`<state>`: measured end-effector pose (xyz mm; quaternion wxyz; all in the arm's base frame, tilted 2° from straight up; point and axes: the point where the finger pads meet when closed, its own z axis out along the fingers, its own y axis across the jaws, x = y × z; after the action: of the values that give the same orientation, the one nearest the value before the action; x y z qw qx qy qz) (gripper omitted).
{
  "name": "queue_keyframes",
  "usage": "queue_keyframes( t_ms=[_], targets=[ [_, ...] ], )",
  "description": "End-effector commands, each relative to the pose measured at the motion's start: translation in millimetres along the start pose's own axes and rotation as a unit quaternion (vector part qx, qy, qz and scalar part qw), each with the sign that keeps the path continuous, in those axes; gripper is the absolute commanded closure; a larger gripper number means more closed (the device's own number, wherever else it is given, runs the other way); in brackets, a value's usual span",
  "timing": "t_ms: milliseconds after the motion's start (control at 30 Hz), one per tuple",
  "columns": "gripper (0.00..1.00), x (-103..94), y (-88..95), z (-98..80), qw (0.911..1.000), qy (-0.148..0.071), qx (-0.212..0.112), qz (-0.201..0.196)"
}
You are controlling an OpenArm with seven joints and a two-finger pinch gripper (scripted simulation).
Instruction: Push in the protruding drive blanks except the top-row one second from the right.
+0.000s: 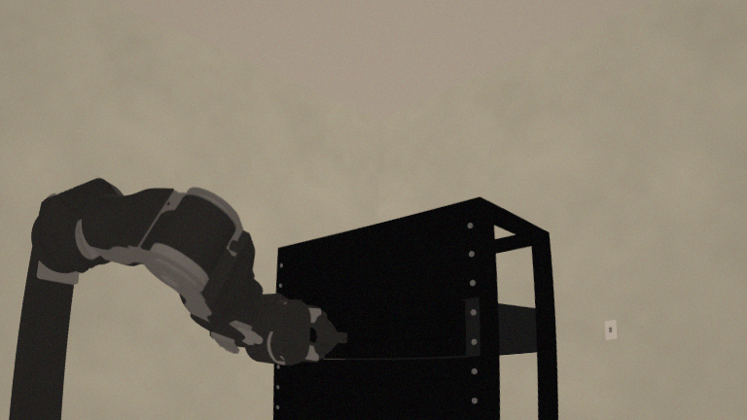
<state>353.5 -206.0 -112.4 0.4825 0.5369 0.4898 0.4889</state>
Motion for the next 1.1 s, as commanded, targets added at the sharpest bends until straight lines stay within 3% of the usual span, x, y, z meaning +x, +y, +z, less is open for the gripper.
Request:
queue_keyframes(
  t_ms=[0,133,400,733,1067],
  targets=[
    [1.0,-1.0,1.6,-2.2,0.9996,-0.02,-0.011,-0.014],
    [1.0,8.5,-1.9,-5.5,0.9996,-0.02,-0.011,-0.014],
    [1.0,7.5,-4.0,-2.2,0.9996,-0.022,-0.008,-0.014],
    [1.0,5.7,-3.2,42.7,0.9996,-0.022,-0.008,-0.014],
    [1.0,5.8,-1.7,59.9,0.9996,-0.021,-0.009,-0.014]
  ],
)
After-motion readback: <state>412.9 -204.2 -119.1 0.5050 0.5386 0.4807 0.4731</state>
